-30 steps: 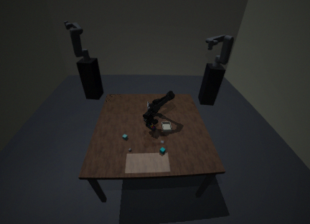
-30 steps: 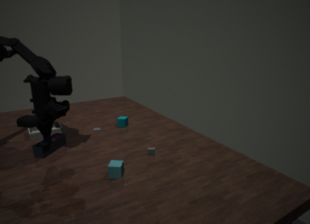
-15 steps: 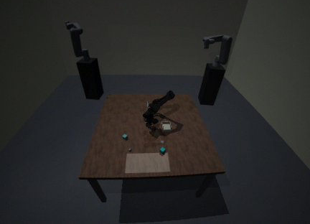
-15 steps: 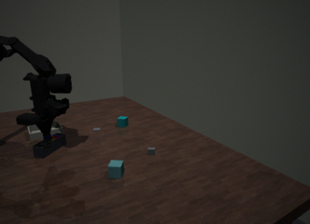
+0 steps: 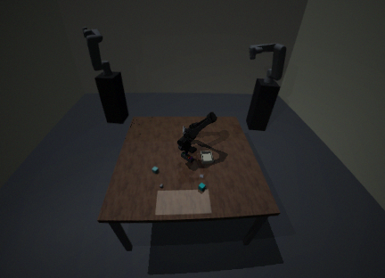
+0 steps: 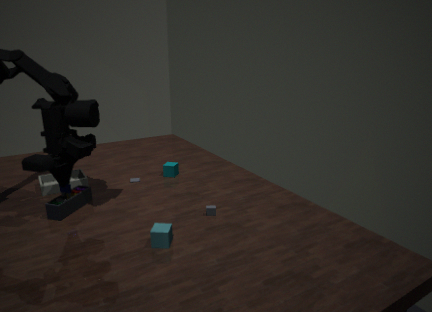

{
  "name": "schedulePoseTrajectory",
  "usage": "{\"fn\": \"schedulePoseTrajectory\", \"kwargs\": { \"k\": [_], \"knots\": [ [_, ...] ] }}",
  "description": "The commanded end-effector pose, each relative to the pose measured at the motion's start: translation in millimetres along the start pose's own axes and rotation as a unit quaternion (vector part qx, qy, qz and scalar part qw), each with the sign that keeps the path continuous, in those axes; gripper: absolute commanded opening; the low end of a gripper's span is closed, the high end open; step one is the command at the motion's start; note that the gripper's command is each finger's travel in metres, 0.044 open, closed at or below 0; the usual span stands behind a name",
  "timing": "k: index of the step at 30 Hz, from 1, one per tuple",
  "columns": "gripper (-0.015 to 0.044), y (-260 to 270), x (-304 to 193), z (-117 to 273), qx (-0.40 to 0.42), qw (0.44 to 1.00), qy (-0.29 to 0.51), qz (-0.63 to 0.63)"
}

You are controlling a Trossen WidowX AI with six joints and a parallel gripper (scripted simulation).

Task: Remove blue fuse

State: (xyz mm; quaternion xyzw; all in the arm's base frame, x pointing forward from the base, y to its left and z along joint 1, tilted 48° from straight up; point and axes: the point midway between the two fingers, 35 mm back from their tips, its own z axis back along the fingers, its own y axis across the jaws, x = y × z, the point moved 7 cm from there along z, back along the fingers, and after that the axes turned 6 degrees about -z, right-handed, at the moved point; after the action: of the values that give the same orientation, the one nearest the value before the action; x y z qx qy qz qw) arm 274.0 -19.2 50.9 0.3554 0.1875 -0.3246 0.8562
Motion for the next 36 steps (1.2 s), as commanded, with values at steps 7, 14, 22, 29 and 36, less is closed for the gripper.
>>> {"fn": "schedulePoseTrajectory", "kwargs": {
  "k": [7, 14, 22, 29, 36],
  "knots": [
    [0.0, 0.5, 0.2, 7.1, -0.002, 1.0, -0.002, 0.003],
    [0.0, 0.5, 0.4, 18.2, -0.002, 1.0, -0.002, 0.003],
    [0.0, 0.5, 0.1, 26.9, -0.002, 1.0, -0.002, 0.003],
    [0.0, 26.5, -17.3, 27.8, -0.006, 1.0, -0.007, 0.002],
    [0.0, 63.5, -51.0, 27.9, -0.008, 1.0, -0.011, 0.001]
  ]
}}
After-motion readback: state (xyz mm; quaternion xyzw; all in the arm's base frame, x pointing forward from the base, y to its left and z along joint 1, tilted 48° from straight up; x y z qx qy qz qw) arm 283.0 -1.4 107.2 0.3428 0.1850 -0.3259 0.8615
